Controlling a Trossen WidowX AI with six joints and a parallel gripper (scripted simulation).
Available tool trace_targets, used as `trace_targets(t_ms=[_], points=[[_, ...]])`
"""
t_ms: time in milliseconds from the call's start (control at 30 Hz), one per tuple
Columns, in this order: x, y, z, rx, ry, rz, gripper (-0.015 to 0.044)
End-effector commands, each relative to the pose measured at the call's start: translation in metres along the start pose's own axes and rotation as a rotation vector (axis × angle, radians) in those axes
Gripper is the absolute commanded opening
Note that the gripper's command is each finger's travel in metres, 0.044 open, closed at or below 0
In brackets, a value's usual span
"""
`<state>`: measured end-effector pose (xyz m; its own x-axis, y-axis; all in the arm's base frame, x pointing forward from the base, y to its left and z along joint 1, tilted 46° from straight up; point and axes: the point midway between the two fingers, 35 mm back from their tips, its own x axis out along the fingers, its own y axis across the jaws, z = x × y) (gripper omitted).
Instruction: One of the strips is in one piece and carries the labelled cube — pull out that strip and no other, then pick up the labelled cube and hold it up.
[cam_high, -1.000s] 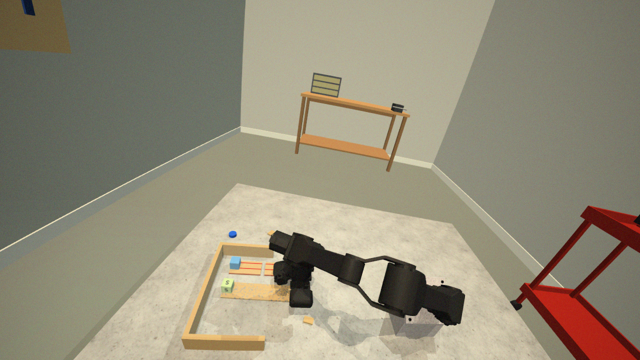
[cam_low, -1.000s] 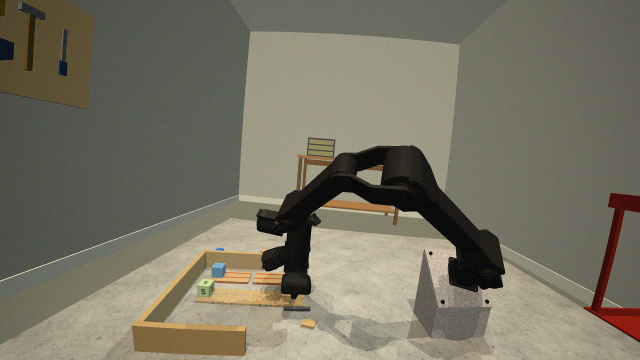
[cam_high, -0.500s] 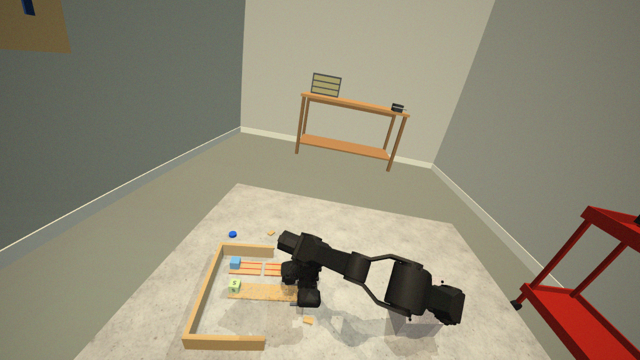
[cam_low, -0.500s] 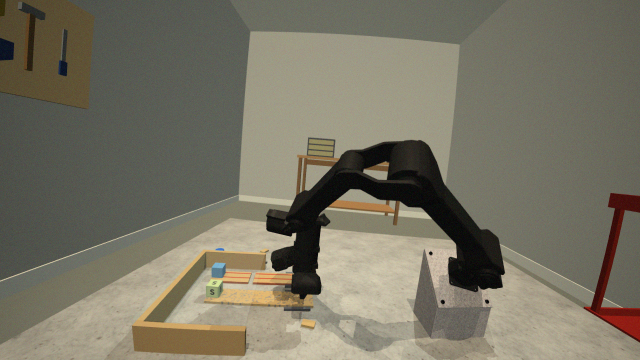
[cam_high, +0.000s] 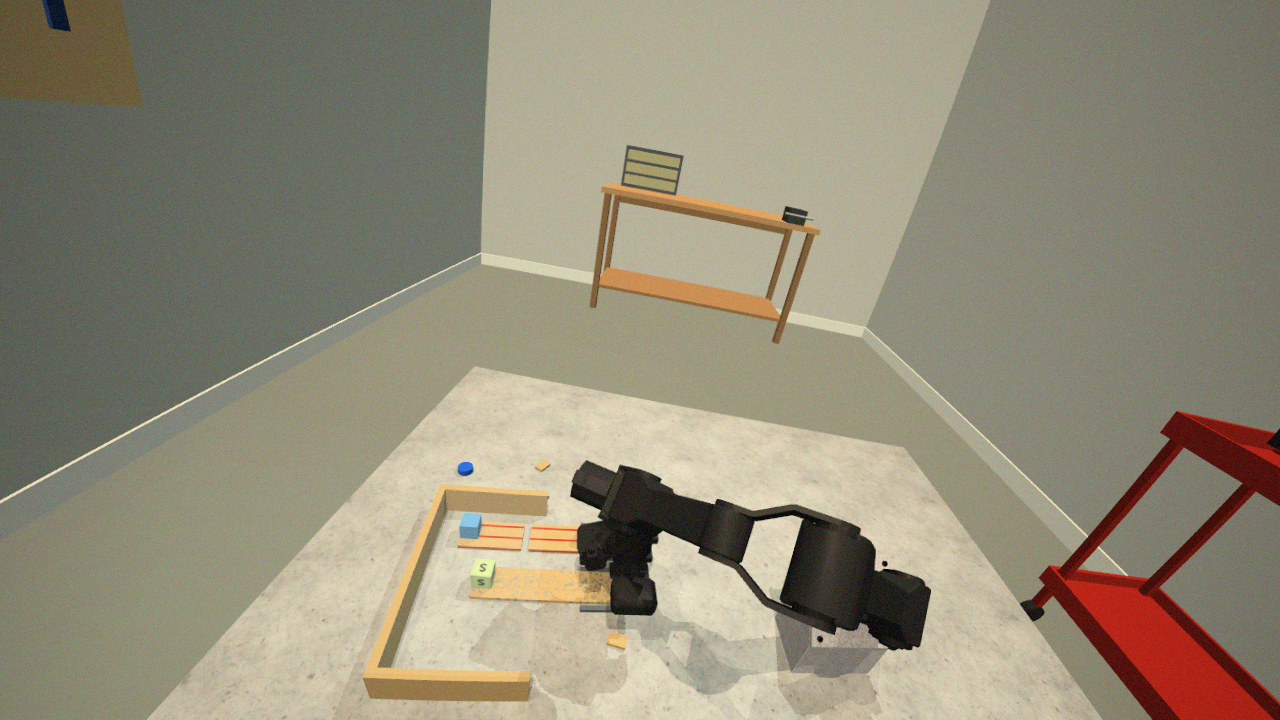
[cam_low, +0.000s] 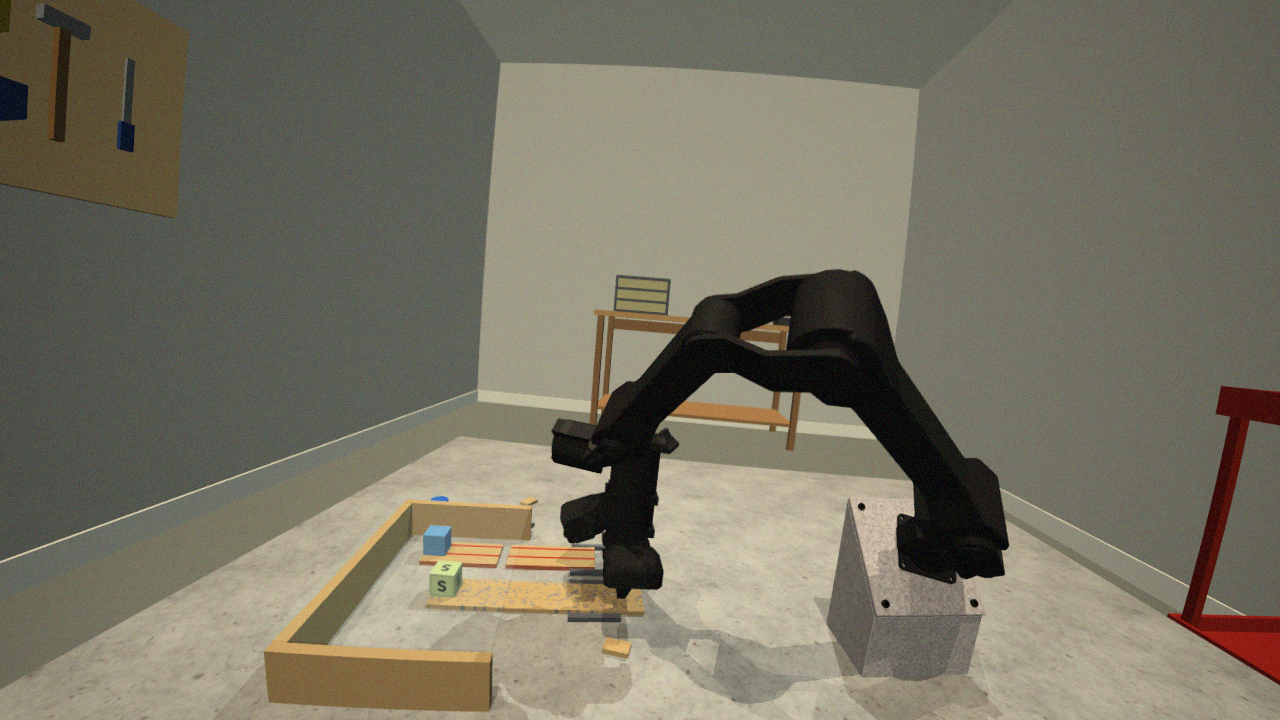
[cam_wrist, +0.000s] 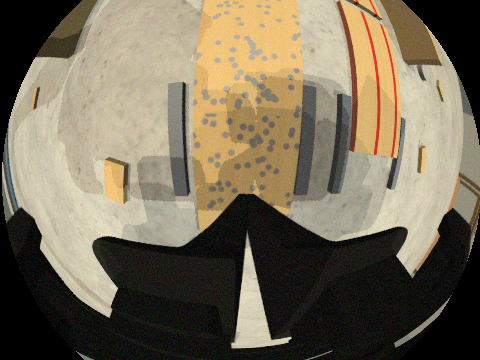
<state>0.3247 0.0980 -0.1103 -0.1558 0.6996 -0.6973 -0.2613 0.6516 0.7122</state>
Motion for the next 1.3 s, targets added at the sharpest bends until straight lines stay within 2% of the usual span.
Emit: trace_targets(t_ms=[0, 1267], points=[[0.004, -0.001, -0.012, 0.005, 0.018, 0.0, 0.0], [0.004, -0.002, -0.07, 0.007, 0.02, 0.0, 0.0]])
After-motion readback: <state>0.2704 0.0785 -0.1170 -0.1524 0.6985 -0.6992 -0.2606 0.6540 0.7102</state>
